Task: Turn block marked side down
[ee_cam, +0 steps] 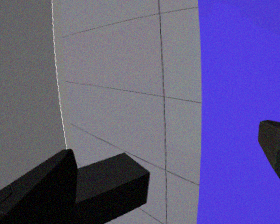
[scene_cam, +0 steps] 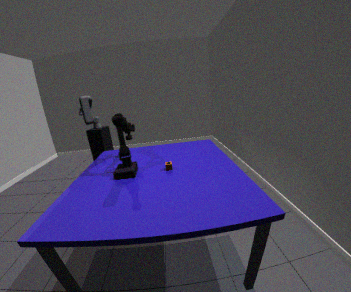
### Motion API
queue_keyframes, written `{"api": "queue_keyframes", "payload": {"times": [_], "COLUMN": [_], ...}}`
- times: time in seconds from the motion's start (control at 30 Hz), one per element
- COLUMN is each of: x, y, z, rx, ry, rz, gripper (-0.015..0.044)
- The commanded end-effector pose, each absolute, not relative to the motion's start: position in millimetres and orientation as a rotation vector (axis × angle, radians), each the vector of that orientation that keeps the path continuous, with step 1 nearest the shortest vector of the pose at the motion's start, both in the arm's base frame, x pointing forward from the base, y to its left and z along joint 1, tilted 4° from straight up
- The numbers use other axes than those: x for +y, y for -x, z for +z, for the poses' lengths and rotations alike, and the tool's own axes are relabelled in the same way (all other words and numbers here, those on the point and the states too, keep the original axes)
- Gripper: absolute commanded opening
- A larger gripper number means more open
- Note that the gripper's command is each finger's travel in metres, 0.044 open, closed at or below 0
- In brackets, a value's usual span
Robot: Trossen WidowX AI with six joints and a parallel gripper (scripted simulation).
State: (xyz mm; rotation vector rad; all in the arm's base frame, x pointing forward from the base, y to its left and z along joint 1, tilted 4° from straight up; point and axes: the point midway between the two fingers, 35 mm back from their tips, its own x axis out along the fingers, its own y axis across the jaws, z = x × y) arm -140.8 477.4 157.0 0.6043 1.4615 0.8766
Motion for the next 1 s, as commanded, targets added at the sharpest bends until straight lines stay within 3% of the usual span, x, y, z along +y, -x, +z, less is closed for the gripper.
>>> {"api": "queue_keyframes", "payload": {"times": [0.0,0.47,0.77,0.97], "x": [478,450,361,276], "y": [138,-92,-228,-293], "z": [157,128,108,96], "rx": [1.456,1.169,1.159,1.231], "ry": [-0.601,-0.293,-0.067,0.064], "rz": [0.874,0.622,0.404,0.269], "gripper": [0.0426,0.044,0.044,0.044]}}
